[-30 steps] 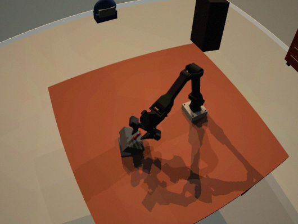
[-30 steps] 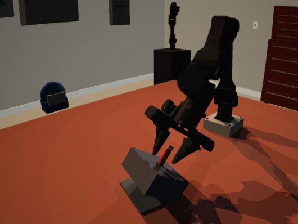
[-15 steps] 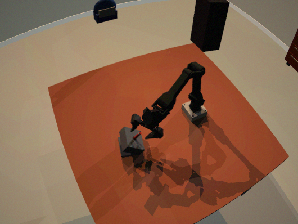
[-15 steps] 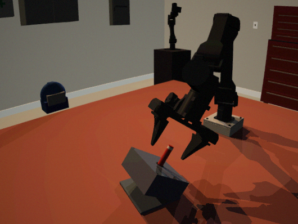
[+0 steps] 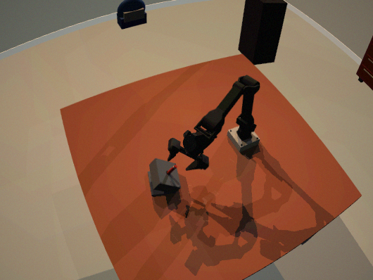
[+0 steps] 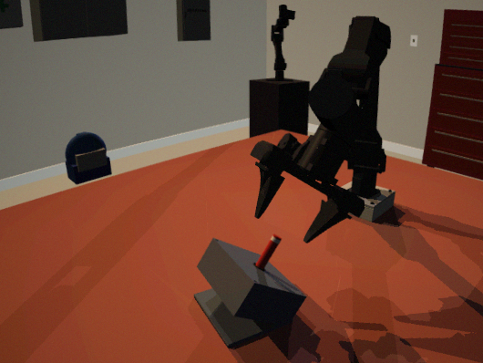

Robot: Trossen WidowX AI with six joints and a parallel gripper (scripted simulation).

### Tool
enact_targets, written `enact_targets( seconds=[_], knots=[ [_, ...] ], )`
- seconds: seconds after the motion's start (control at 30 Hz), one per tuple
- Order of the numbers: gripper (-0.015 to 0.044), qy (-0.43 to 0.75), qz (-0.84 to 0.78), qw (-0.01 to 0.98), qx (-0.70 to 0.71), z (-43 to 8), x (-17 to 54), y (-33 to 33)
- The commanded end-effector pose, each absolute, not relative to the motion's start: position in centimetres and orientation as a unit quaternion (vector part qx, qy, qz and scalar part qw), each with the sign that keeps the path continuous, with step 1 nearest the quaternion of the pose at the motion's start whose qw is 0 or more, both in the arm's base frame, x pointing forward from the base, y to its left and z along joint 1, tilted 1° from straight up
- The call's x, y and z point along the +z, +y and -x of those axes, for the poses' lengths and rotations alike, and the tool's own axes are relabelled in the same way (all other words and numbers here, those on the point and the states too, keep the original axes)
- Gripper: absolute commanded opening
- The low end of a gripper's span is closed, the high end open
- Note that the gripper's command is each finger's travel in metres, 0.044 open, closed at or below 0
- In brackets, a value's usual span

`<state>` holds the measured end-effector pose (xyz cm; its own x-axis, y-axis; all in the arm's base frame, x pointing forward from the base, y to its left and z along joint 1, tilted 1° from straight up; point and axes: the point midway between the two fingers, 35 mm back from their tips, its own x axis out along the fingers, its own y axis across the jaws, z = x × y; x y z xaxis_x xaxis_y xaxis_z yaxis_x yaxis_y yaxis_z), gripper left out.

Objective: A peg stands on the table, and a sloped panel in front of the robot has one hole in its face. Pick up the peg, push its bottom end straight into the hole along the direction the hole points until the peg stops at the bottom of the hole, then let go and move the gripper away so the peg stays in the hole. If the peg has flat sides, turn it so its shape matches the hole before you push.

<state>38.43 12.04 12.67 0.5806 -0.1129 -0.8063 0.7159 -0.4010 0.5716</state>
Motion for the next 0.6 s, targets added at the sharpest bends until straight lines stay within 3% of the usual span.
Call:
enact_targets(
  seconds=[0.0,0.57],
  knots=[
    [0.0440,0.205,-0.731,0.507,-0.408,-38.0,13.5,12.2],
    [0.0440,0.207,-0.730,0.507,-0.409,-36.0,16.0,12.5]
  ],
)
